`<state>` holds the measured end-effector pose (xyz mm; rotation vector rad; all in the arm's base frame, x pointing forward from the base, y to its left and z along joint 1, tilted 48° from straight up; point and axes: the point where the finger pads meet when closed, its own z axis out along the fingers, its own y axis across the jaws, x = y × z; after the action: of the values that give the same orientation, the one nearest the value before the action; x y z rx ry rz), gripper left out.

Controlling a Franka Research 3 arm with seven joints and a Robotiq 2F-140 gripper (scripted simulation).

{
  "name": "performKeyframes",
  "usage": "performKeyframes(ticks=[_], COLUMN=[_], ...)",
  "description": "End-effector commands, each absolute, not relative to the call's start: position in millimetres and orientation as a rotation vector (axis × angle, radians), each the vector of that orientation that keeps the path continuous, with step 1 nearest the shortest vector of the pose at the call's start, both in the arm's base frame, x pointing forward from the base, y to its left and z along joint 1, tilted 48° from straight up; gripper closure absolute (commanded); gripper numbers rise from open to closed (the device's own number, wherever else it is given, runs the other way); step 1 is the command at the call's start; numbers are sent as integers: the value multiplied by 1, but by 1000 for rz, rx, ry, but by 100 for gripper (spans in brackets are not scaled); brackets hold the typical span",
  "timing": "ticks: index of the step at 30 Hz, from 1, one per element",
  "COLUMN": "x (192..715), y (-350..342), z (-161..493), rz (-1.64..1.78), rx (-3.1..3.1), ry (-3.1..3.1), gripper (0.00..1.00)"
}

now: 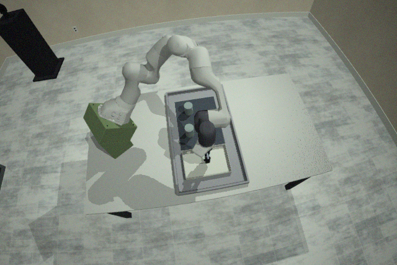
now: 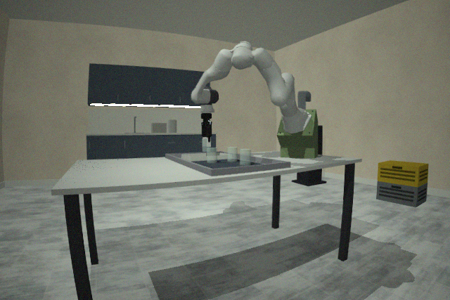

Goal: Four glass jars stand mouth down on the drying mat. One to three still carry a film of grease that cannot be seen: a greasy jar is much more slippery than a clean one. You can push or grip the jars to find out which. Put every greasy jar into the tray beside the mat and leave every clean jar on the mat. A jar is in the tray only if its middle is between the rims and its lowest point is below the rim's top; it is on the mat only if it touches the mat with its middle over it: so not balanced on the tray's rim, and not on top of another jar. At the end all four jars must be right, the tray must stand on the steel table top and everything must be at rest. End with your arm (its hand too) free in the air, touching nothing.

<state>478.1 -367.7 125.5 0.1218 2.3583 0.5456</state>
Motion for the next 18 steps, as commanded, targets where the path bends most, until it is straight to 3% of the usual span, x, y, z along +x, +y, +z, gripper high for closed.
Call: performKeyframes(ticks=[1, 18], x=[485, 495], y=[-370, -365], z=[121, 111], rz=[522, 522], rx=[116, 116], ry=[2357, 2357], gripper=[100, 100])
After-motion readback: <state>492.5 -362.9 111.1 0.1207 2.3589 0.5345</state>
